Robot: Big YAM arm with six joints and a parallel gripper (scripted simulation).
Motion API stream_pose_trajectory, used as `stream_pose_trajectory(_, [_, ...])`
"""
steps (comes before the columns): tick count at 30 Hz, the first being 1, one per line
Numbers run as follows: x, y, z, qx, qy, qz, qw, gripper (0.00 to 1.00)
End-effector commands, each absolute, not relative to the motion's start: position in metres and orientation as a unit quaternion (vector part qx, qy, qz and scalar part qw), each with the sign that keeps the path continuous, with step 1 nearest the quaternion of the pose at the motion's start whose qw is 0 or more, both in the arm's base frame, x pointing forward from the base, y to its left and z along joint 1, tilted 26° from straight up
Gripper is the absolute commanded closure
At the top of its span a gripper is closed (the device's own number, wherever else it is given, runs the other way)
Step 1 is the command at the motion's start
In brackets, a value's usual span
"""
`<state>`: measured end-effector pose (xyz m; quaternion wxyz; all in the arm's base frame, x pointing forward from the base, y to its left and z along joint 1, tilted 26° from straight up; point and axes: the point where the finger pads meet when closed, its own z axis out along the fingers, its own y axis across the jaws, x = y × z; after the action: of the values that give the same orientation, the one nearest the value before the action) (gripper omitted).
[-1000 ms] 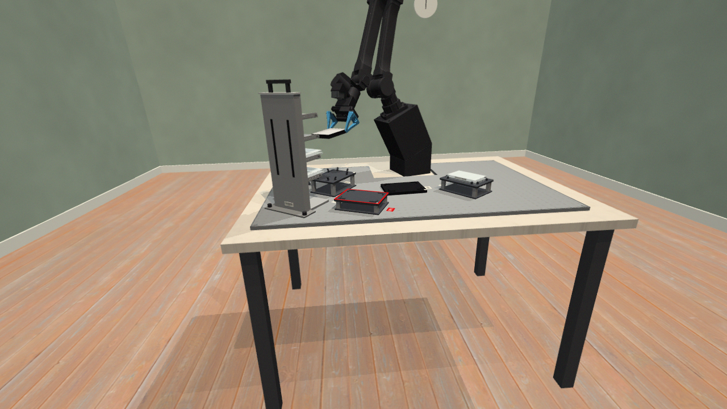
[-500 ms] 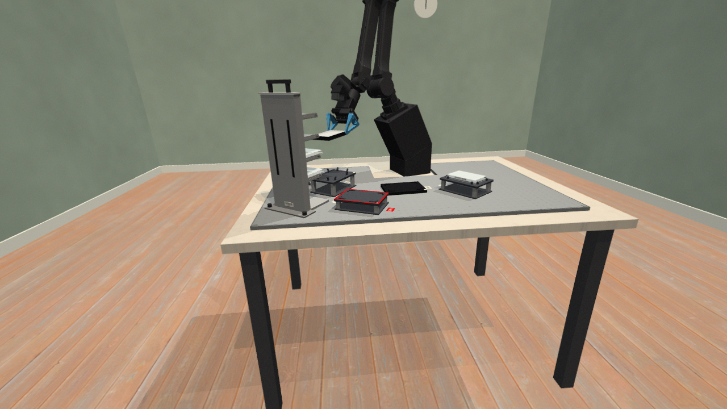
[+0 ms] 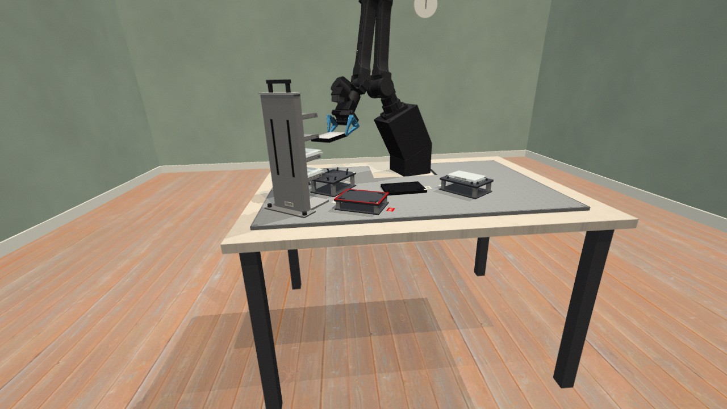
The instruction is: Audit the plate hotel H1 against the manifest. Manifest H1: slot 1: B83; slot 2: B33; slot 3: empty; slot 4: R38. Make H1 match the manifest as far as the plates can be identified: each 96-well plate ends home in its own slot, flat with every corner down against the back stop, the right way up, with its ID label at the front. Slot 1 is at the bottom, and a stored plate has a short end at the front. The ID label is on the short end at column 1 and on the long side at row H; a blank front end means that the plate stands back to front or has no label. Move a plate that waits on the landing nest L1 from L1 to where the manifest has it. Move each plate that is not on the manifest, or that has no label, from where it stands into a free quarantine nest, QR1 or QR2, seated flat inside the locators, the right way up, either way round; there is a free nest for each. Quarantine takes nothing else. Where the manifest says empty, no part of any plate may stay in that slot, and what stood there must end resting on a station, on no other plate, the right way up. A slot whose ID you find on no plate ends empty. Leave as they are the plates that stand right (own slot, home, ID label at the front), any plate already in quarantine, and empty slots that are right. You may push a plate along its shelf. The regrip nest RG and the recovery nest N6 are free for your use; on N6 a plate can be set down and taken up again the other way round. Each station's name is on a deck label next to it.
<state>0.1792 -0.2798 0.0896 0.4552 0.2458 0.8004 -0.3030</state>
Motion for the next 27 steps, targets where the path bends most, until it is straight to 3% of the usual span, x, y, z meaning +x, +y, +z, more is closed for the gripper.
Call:
stream_pose_trajectory(1, [0.179,-0.285,0.097,0.239,0.793,-0.317,0.463,0.14])
stream_pose_trajectory(27, [0.179,-0.290,0.086,0.240,0.793,-0.318,0.462,0.14])
